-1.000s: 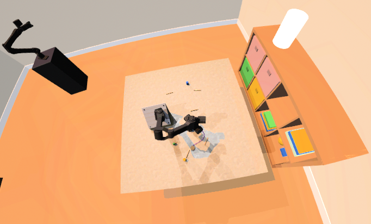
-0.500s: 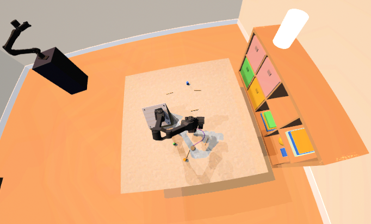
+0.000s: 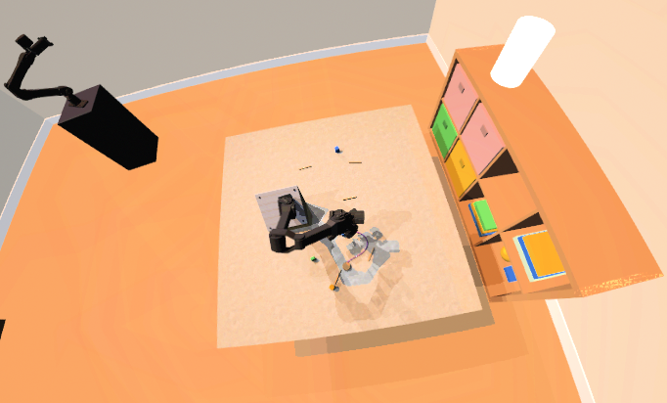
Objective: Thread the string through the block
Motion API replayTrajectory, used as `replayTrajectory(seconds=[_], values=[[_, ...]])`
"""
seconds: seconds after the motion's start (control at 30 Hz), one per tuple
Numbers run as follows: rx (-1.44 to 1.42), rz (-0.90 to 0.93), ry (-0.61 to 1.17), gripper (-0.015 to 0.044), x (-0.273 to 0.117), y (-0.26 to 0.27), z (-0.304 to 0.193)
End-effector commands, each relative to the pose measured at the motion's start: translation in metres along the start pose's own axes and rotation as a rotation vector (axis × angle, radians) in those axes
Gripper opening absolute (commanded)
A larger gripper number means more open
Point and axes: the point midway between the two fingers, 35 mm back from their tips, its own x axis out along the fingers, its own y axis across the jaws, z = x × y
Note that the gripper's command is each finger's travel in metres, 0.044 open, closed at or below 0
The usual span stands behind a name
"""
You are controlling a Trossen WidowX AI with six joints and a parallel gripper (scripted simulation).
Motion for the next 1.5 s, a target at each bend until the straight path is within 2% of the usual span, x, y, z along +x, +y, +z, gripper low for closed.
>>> replayTrajectory(seconds=[0.0, 0.17, 0.9, 1.47], values=[[-0.854, -0.006, 0.017, 0.0125, 0.004, -0.017, -0.017], [-1.069, -0.006, 0.019, 0.0125, 0.004, -0.020, -0.018], [-1.073, -0.005, 0.019, 0.0125, 0.005, -0.020, -0.018], [-1.072, -0.001, 0.024, 0.0125, 0.031, -0.017, -0.018]])
